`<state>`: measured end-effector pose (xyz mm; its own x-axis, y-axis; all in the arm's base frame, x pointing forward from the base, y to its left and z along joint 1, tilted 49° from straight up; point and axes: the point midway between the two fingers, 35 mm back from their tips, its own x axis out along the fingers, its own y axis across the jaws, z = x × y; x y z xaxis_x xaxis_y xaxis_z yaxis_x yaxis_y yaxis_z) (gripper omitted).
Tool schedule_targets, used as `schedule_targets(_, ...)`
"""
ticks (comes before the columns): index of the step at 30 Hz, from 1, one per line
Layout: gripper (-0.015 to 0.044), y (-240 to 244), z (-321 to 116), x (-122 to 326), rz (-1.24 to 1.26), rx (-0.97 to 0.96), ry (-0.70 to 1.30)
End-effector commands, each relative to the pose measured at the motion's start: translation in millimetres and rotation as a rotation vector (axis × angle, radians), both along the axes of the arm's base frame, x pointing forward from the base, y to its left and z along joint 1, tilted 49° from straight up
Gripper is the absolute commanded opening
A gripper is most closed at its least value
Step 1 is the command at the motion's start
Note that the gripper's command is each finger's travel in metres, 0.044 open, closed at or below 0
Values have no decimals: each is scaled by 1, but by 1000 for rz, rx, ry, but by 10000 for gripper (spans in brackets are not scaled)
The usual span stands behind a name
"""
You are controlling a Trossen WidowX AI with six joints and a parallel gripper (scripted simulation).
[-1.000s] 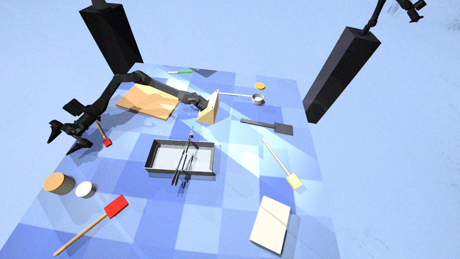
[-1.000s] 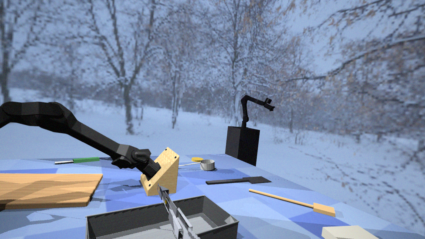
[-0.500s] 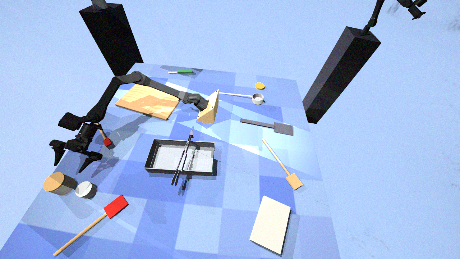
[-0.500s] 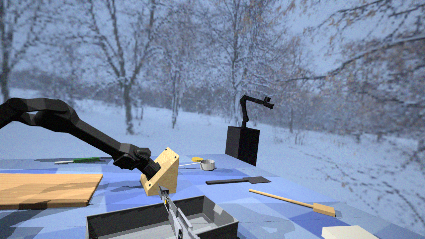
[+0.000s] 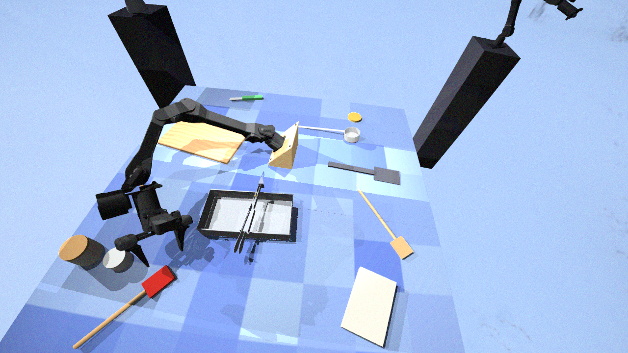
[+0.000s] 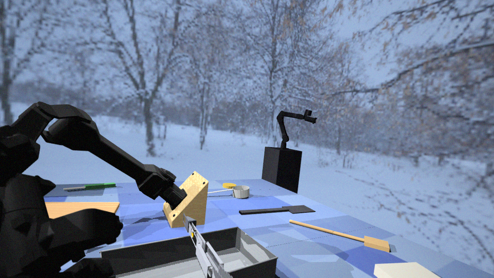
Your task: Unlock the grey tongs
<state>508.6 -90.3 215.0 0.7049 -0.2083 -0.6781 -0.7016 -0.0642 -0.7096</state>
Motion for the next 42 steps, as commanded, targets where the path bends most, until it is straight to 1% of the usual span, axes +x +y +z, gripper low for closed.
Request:
schedule_targets(1,440,52,-47,-21,157,-169,251)
schedule_targets(5,440,97,-81,-53,306,-331,472)
schedule_targets(8,440,116,-106,-79,449,-490,671)
schedule_targets(10,440,127,-124,-102,593,-639,849)
schedule_targets(12,440,138,-140,-130,792,-836,1074)
schedule_targets(14,440,146,-146,-153,985,-1022,1281)
schedule_targets(15,440,149,-147,-160,1049,-1083,1348)
schedule_targets(16,440,150,-147,-162,1071,-1104,1370)
schedule_targets(29,440,150,-147,-162,1071,-1104,1370)
schedule_targets(32,440,145,-142,-161,1071,-1104,1371)
schedule_targets(42,440,141,-146,-160,1071,-1104,1370)
